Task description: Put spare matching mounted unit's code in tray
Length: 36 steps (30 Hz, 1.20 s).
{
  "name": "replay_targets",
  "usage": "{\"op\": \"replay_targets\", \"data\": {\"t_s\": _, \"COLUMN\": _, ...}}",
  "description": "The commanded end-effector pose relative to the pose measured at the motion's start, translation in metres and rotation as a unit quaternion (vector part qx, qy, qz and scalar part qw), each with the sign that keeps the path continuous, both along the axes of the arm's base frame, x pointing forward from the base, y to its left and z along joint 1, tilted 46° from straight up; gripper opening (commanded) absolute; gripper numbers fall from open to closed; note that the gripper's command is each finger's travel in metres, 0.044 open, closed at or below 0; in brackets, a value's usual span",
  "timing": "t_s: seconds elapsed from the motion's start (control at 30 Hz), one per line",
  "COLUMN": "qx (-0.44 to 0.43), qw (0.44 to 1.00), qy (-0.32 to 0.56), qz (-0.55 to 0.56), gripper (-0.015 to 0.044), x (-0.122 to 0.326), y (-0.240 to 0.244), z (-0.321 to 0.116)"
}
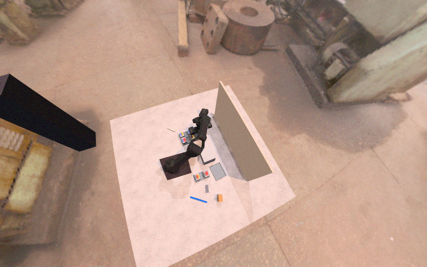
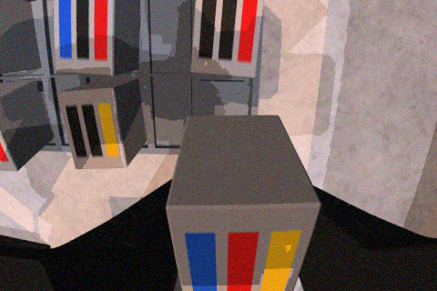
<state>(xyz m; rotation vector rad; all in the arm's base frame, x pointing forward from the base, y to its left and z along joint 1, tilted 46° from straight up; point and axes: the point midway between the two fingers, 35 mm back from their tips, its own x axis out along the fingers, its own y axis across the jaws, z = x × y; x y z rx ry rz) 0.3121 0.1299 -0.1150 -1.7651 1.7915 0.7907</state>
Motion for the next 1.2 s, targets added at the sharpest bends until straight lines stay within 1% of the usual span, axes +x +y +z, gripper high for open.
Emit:
{"op": "replay_targets", "data": {"t_s": 0.0, "qx": 0.004, "qw": 1.000, "qy": -0.003, "qz": 0.000, "gripper": 0.0000, "x": 0.003, "y": 0.015, "z": 0.012}}
{"op": "replay_targets", "data": {"t_s": 0.33, "qx": 0.003, "qw": 1.000, "qy": 0.000, "qz": -0.004, "gripper": 0.0000, "x": 0.002, "y": 0.050, "z": 0.049}}
{"op": "replay_targets", "data": {"t_s": 0.57, "qx": 0.006, "qw": 1.000, "qy": 0.002, "qz": -0.003, "gripper": 0.0000, "x": 0.004, "y": 0.049, "z": 0.055}}
{"op": "replay_targets", "data": {"t_s": 0.8, "qx": 0.023, "qw": 1.000, "qy": 0.015, "qz": 0.005, "gripper": 0.0000, "x": 0.020, "y": 0.028, "z": 0.086}}
{"op": "replay_targets", "data": {"t_s": 1.17, "qx": 0.029, "qw": 1.000, "qy": 0.009, "qz": 0.007, "gripper": 0.0000, "x": 0.049, "y": -0.034, "z": 0.153}}
